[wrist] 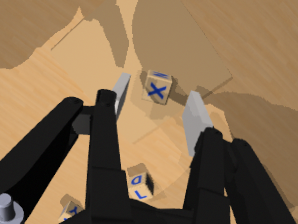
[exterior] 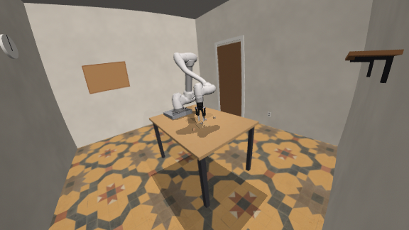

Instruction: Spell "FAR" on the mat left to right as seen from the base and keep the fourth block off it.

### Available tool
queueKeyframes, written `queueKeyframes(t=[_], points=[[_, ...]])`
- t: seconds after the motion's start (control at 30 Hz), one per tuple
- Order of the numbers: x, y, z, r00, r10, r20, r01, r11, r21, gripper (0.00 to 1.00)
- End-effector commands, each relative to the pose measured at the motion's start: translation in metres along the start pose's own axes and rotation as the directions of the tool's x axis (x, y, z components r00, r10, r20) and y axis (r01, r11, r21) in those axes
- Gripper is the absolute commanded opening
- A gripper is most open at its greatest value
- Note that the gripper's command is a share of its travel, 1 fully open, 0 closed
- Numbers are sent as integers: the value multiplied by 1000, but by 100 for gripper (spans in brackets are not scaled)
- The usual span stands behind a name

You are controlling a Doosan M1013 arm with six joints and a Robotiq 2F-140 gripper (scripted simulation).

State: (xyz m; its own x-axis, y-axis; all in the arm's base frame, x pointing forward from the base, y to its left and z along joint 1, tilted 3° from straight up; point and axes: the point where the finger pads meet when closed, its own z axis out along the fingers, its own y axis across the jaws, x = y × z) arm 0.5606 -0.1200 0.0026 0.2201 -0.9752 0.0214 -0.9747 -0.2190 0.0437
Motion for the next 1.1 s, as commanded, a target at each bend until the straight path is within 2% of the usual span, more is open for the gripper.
queueKeyframes(t=[0.0, 0.27, 0.83, 1.07], points=[[1, 2, 3, 1000, 1, -1, -1, 1000, -3, 37], [1, 2, 6, 1000, 1, -1, -1, 1000, -3, 37], [1, 2, 32, 1000, 1, -1, -1, 1000, -3, 37], [1, 2, 35, 1000, 1, -1, -1, 1000, -3, 37]])
